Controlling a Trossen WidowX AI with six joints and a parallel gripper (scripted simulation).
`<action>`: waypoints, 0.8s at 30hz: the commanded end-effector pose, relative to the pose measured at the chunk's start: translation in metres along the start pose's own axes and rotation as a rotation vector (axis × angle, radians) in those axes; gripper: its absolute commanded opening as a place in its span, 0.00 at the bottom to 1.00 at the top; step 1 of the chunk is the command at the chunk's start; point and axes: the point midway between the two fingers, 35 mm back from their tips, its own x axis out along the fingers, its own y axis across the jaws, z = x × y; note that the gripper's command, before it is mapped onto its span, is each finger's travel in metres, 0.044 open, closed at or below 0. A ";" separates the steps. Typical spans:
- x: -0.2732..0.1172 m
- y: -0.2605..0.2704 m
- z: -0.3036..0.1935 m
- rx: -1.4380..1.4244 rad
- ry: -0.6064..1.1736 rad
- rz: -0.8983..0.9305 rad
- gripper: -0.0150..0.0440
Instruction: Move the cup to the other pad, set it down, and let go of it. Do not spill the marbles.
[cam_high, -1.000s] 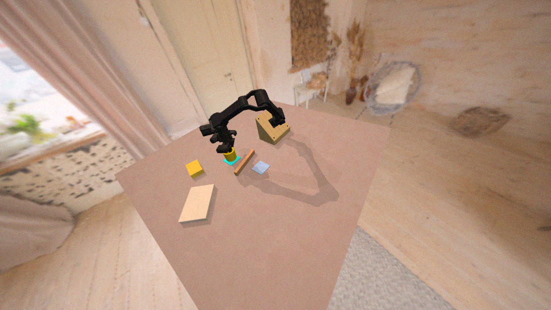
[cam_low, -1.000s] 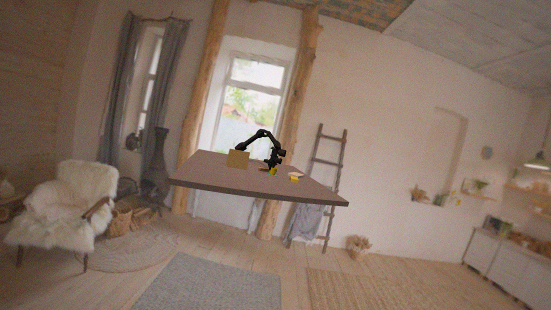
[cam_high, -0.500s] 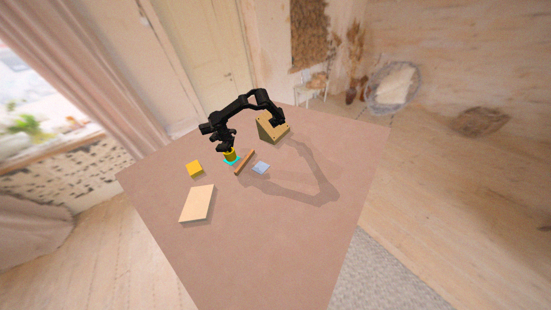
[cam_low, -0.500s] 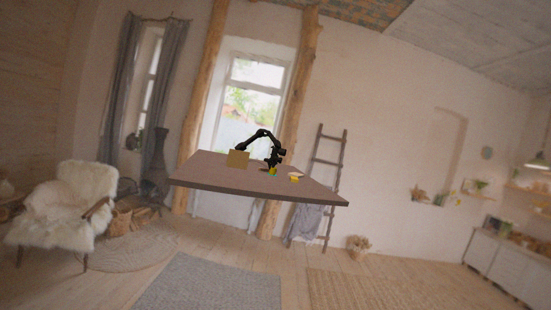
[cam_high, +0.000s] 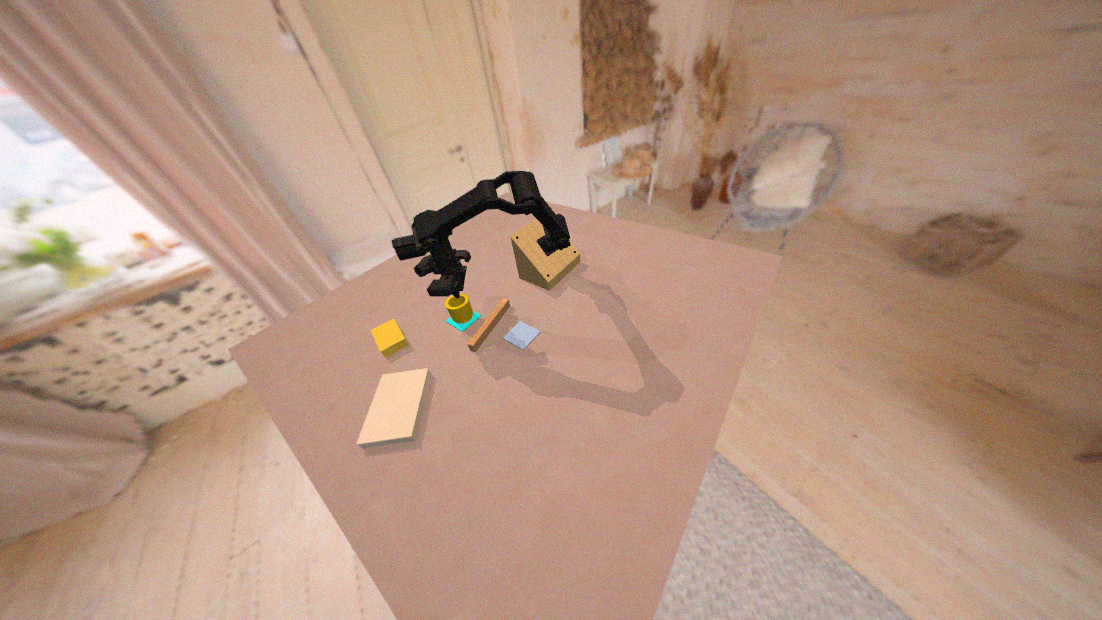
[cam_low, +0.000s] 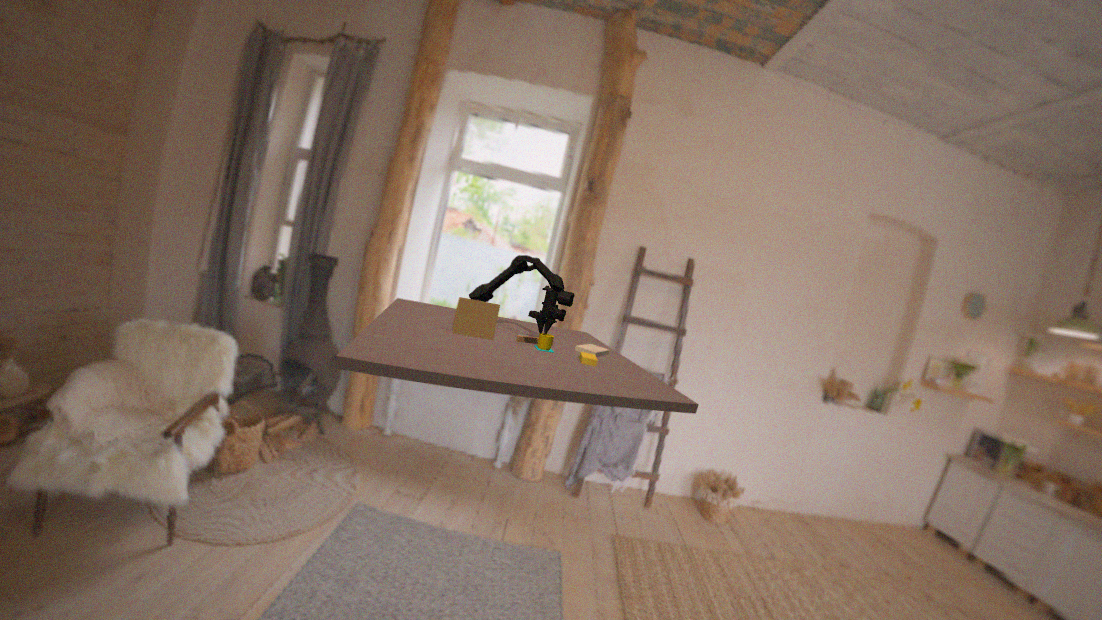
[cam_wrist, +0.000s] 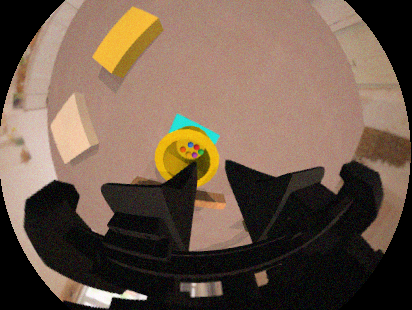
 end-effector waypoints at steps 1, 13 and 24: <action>-0.009 0.000 0.000 -0.004 -0.005 0.000 0.50; -0.012 -0.001 -0.001 0.001 -0.001 0.002 0.77; -0.036 0.000 0.001 0.000 -0.004 0.001 1.00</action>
